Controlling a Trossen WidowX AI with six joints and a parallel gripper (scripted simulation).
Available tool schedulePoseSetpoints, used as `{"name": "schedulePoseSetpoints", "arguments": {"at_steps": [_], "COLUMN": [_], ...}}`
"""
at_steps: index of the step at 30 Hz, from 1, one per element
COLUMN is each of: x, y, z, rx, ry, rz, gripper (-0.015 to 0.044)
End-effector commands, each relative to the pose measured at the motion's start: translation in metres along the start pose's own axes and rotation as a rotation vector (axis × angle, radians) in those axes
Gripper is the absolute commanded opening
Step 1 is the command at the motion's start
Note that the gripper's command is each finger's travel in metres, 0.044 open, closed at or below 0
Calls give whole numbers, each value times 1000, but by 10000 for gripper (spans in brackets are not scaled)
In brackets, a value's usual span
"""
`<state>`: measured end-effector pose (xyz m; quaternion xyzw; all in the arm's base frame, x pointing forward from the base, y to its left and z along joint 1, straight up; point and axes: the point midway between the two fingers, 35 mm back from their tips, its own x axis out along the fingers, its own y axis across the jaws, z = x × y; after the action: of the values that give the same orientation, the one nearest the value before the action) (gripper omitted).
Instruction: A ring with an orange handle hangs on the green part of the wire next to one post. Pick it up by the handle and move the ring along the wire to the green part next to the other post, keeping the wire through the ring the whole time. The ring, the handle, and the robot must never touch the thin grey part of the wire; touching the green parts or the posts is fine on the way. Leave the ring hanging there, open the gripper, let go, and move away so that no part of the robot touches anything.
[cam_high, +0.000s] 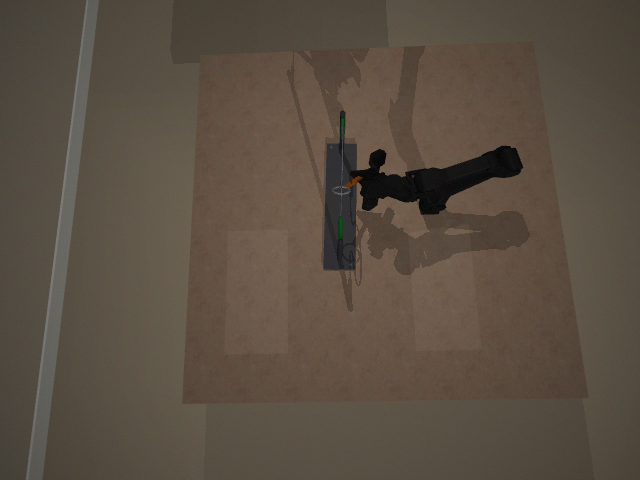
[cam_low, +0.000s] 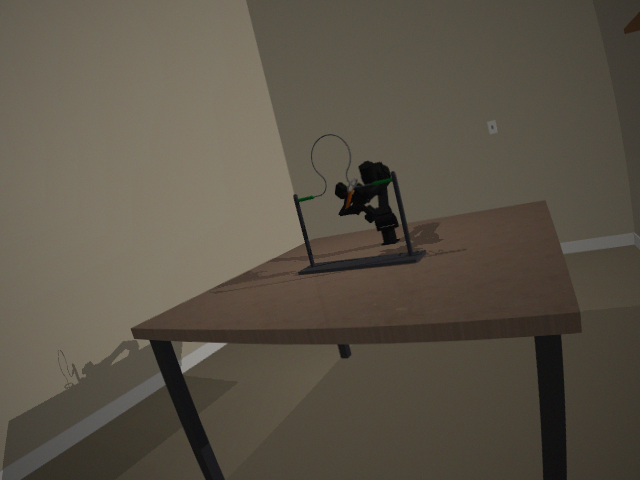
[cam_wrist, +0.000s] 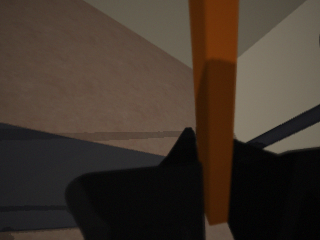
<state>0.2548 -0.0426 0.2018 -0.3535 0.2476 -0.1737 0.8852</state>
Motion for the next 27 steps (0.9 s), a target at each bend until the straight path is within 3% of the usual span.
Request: {"name": "schedulePoseSetpoints", "arguments": {"at_steps": [1,27], "x": [-2,-27], "y": [14,91], "z": [0,25], "rx": [80,523], "ry": [12,58], "rz": [48,335], "gripper": [-150,-150]}}
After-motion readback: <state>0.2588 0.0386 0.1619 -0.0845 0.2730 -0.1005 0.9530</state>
